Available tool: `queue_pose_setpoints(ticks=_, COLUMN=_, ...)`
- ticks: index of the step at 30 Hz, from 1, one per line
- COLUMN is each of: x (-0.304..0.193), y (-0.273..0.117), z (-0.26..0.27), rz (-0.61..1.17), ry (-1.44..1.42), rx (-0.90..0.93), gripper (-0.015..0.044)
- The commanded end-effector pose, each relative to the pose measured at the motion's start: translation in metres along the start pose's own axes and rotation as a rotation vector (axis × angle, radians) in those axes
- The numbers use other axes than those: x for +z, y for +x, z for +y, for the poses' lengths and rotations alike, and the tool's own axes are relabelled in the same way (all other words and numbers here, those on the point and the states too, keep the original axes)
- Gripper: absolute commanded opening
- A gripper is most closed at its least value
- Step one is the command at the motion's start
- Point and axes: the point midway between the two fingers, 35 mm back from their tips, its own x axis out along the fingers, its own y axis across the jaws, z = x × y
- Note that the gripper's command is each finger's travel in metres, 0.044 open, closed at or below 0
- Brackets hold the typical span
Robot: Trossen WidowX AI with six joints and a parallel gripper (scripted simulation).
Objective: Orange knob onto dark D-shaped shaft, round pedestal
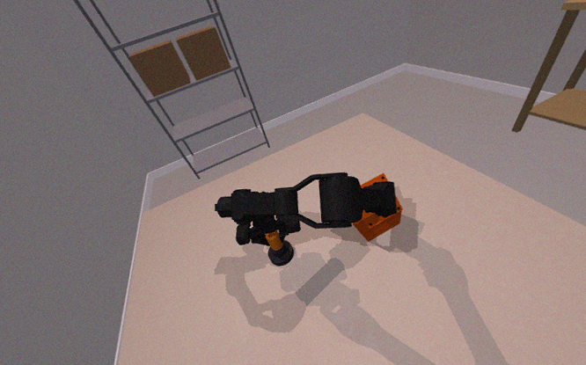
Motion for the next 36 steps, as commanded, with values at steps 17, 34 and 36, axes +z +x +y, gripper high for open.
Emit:
queue_pose_setpoints(ticks=17, x=-0.0002, y=0.0009, z=-0.0005, rz=0.003, ry=-0.035, rx=0.000, gripper=0.0000)
queue_pose_setpoints(ticks=34, x=-0.0002, y=-0.0060, z=0.0033, rz=0.002, ry=0.068, rx=0.000, gripper=0.0000)
queue_pose_setpoints(ticks=36, x=0.0002, y=-0.0051, z=0.0044, rz=0.002, ry=0.068, rx=0.000, gripper=0.0000)
